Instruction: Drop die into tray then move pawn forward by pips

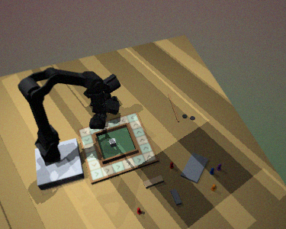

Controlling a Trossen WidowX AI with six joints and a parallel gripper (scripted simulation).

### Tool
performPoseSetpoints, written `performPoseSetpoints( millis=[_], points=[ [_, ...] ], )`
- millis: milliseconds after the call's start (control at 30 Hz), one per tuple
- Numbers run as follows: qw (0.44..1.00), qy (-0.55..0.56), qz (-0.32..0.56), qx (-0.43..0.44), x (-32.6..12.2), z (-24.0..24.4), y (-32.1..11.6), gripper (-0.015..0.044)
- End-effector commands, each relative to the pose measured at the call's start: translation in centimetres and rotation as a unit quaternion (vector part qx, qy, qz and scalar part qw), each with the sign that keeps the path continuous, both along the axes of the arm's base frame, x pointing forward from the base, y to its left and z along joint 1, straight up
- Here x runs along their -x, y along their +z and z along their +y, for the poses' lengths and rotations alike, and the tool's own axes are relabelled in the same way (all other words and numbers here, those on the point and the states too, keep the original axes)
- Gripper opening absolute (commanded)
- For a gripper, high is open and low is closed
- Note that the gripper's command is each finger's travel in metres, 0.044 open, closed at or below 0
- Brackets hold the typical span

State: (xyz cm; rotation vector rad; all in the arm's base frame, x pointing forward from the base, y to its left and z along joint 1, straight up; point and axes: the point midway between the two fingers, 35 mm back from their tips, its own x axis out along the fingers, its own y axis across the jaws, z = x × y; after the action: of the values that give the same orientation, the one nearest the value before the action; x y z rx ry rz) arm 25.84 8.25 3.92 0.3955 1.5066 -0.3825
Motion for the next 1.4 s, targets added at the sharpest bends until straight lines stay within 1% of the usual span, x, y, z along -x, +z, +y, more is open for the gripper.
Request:
performPoseSetpoints(
  millis=[0,467,500,800,933,1033,1100,1167,1367],
  points=[
    [1.000,-0.003,0.003,0.000,0.2,0.0,-0.5,0.0000],
    [1.000,-0.003,0.004,0.000,0.1,0.0,-2.2,0.0000],
    [1.000,0.000,-0.004,-0.001,-0.2,0.1,-1.5,0.0026],
    [1.000,0.000,-0.003,-0.001,-0.2,0.1,-1.2,0.0263],
    [1.000,-0.003,0.003,-0.001,-0.1,0.1,3.2,0.0368],
    [1.000,-0.003,0.003,-0.001,-0.1,0.1,3.5,0.0440],
    [1.000,0.000,0.003,0.000,0.0,-0.2,3.6,0.0440],
    [1.000,0.024,0.003,0.001,0.7,-1.9,4.8,0.0440],
    [0.990,0.138,0.006,0.007,6.3,-8.5,9.7,0.0440]
  ],
)
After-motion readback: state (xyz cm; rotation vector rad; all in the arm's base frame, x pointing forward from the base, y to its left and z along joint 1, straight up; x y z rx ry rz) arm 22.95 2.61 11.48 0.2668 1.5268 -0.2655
